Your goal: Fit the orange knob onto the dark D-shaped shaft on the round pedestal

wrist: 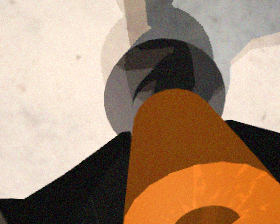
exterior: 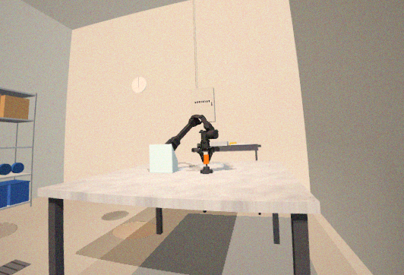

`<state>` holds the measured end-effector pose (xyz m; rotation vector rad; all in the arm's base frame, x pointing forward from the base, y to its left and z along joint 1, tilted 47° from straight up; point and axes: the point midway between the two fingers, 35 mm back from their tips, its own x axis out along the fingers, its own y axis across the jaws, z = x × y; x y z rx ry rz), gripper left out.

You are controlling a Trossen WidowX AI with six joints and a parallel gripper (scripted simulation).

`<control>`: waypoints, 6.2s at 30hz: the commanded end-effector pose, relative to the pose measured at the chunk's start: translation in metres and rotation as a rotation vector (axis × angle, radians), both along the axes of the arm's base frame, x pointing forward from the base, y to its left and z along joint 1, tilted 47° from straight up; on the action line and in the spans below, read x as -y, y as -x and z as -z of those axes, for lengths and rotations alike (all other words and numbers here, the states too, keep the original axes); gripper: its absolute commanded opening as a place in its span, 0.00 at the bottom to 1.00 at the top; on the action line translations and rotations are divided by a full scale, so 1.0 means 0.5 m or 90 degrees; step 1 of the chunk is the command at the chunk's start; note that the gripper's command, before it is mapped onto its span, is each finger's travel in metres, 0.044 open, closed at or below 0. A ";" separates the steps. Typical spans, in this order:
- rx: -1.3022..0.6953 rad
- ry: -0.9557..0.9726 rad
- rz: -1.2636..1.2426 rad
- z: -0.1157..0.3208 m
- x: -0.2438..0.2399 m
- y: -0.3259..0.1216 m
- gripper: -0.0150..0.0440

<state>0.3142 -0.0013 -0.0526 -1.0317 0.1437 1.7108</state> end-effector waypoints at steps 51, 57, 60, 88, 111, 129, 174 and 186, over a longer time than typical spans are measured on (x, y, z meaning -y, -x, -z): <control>-1.019 0.059 0.974 0.007 0.002 -0.010 0.25; -1.019 0.059 0.974 0.008 0.000 -0.009 0.25; -1.019 0.059 0.974 0.006 0.000 -0.006 0.25; -1.019 0.059 0.974 0.004 0.002 -0.006 0.25; -1.116 0.065 1.066 0.007 0.000 -0.007 0.25; -1.116 0.065 1.066 0.008 -0.003 -0.004 0.25; -1.121 0.065 1.072 0.000 0.006 -0.008 0.25; -1.140 0.066 1.089 0.007 0.001 -0.009 0.25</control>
